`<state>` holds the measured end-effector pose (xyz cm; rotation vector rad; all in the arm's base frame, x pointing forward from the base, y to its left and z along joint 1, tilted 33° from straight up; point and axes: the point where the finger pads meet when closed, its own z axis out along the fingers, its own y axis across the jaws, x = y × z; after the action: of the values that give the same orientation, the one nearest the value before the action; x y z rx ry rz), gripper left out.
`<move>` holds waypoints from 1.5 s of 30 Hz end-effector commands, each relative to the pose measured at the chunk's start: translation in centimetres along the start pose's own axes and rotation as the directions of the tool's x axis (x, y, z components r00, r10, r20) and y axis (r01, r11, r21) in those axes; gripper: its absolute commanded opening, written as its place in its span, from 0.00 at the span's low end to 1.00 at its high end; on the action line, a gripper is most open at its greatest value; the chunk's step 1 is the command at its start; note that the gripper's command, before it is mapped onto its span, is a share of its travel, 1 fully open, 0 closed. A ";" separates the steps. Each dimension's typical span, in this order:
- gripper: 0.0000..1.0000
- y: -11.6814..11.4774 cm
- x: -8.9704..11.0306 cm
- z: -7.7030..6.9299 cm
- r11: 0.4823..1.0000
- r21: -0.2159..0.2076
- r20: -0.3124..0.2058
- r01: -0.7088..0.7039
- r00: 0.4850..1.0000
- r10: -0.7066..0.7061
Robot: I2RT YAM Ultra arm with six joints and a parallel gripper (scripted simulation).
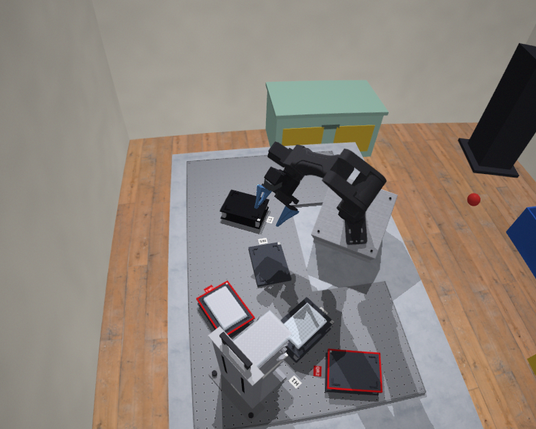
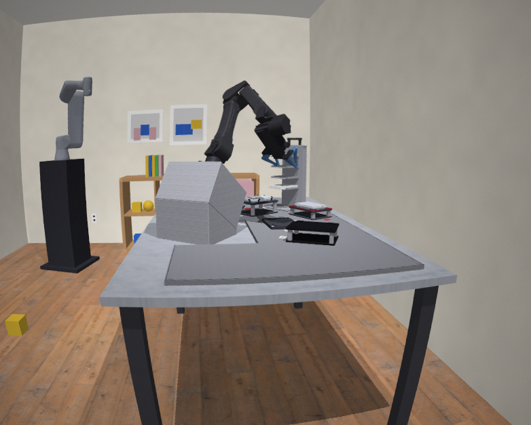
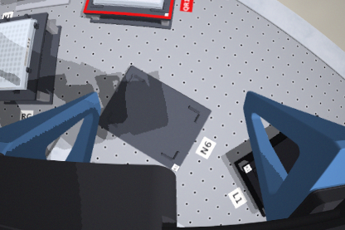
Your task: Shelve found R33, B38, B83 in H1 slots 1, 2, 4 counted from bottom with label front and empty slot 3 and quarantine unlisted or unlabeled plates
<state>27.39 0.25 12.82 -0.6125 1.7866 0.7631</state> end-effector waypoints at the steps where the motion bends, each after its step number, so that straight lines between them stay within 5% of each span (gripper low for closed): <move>1: 1.00 -0.4 -1.6 -0.7 0.999 0.021 0.027 0.034 0.999 -0.035; 3: 1.00 1.0 -0.9 0.2 1.000 -0.003 0.022 0.011 1.000 -0.011; 15: 1.00 4.0 -2.5 1.9 1.000 0.002 0.014 0.011 1.000 -0.012; 45: 1.00 11.5 -5.1 4.7 1.000 0.000 0.013 -0.004 1.000 0.004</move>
<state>23.87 11.50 19.30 -0.6584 1.7439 0.7719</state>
